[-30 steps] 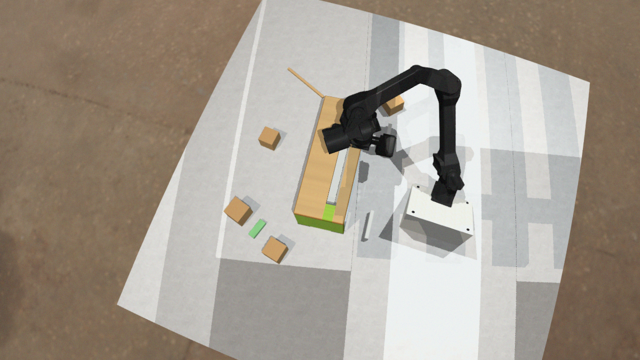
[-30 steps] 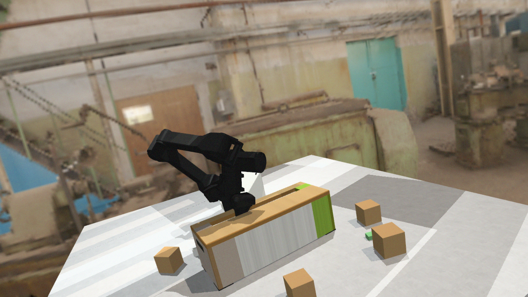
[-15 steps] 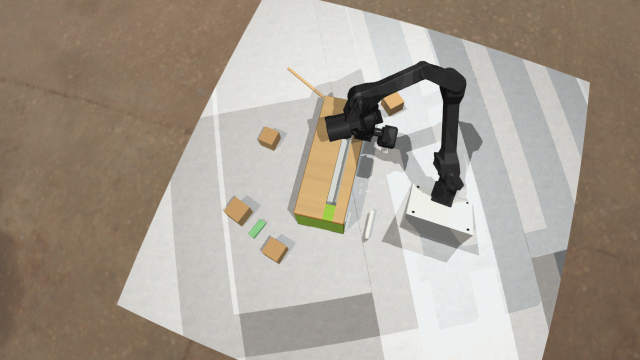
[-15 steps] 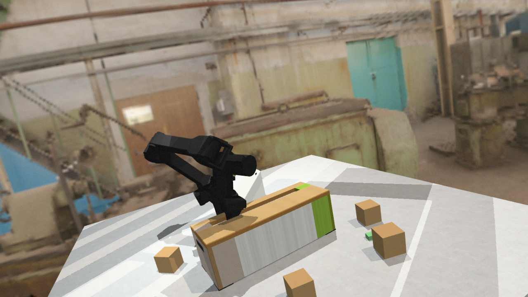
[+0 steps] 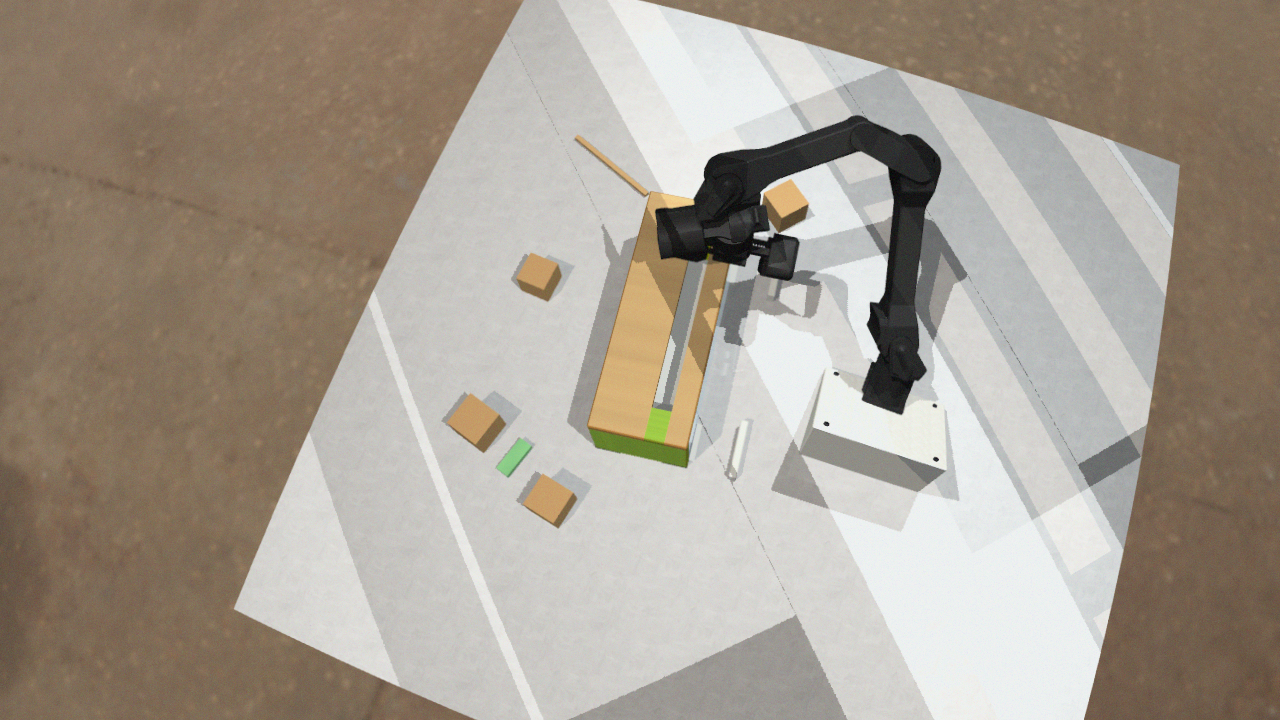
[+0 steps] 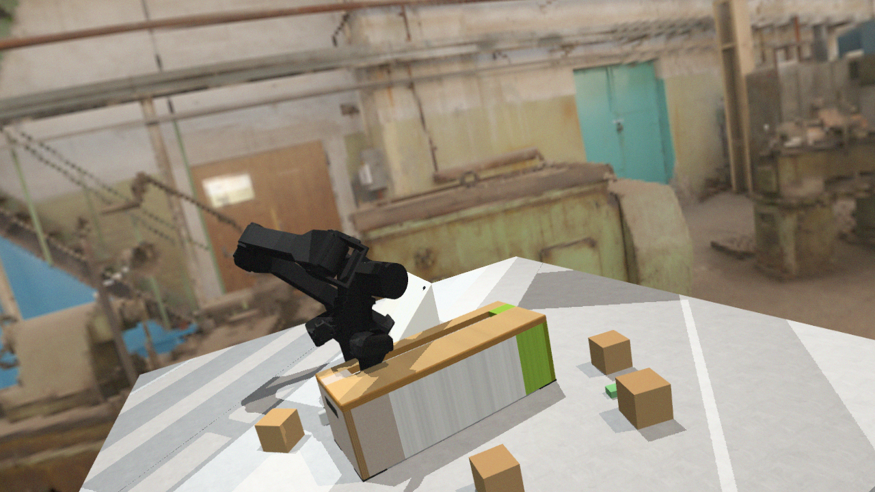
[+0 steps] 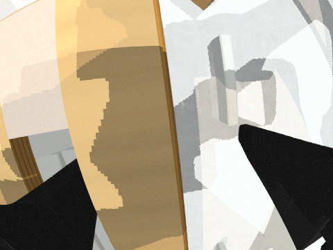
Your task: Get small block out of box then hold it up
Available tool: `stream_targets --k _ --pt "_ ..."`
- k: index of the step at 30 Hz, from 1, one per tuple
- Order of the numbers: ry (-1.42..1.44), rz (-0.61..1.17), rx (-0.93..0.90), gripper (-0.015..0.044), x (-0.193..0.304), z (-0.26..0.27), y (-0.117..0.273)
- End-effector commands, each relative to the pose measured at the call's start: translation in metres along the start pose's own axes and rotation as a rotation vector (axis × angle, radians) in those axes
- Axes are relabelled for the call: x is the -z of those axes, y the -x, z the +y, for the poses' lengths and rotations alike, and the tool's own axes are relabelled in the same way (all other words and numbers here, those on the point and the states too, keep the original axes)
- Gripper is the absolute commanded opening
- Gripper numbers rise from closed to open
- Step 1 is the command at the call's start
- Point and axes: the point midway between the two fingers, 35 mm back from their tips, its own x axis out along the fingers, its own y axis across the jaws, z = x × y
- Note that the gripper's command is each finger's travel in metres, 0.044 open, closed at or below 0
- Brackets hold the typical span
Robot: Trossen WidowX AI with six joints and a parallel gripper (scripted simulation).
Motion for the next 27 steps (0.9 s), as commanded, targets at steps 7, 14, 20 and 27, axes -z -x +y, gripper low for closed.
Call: stream_targets --k 7,14,20,27 --pt "0.000 0.009 -0.011 0.0400 0.006 0.006 0.007" --pt "0.018 0.040 -0.044 0.0400 0.101 0.016 0.065" --pt "0.017 0.017 -0.054 0.0400 0.165 -0.002 0.100" --pt "-0.239 0.121 -0.093 0.0285 0.110 0.009 0.092"
